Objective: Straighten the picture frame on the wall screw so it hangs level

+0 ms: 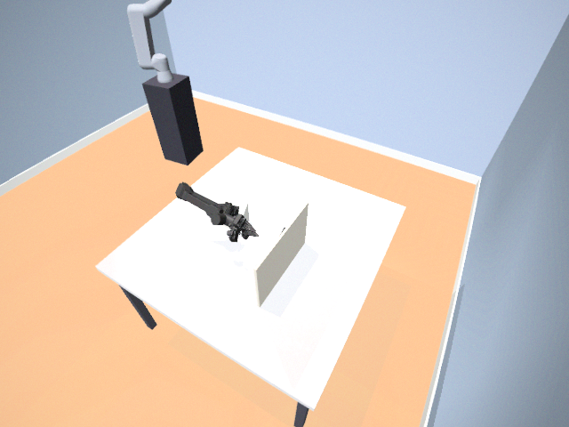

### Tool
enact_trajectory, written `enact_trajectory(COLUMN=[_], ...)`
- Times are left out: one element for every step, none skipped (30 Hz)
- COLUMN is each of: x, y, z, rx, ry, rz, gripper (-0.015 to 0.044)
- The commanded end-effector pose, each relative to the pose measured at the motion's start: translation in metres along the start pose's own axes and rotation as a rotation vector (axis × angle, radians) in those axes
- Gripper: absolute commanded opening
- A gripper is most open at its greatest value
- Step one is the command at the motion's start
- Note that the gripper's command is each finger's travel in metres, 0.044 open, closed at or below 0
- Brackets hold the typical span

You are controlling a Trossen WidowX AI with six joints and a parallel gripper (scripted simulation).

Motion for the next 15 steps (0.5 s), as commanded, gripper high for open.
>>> enact_trajectory(x=[0.0, 0.001, 0.002, 0.002, 0.003, 0.004, 0.005, 0.005, 0.006, 0.006, 0.005, 0.005, 0.004, 0.003, 0.001], y=[0.0, 0.0, -0.001, -0.001, -0.002, -0.003, -0.003, -0.003, -0.004, -0.003, -0.003, -0.003, -0.002, -0.001, 0.0], z=[-0.001, -0.003, -0.005, -0.009, -0.013, -0.019, -0.025, -0.031, -0.037, -0.044, -0.05, -0.057, -0.064, -0.07, -0.076], rx=[0.004, 0.004, 0.004, 0.004, 0.004, 0.004, 0.004, 0.004, 0.004, 0.004, 0.003, 0.003, 0.003, 0.003, 0.003], ry=[-0.004, -0.004, -0.004, -0.004, -0.004, -0.004, -0.005, -0.005, -0.005, -0.005, -0.005, -0.006, -0.006, -0.006, -0.006], rz=[0.007, 0.007, 0.007, 0.007, 0.007, 0.007, 0.007, 0.007, 0.007, 0.007, 0.007, 0.007, 0.007, 0.007, 0.007], gripper=[0.026, 0.026, 0.026, 0.026, 0.026, 0.026, 0.026, 0.026, 0.026, 0.026, 0.026, 0.026, 0.026, 0.026, 0.026])
Point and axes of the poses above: the point midway between the two fingers, 35 mm back from their tips, its own z axis back along the fingers, its own x axis across the jaws, y = z × x, the point moved 8 cm from there along z, back along the fingers, and after that the axes turned 2 degrees about -z, right-handed, at the moved point
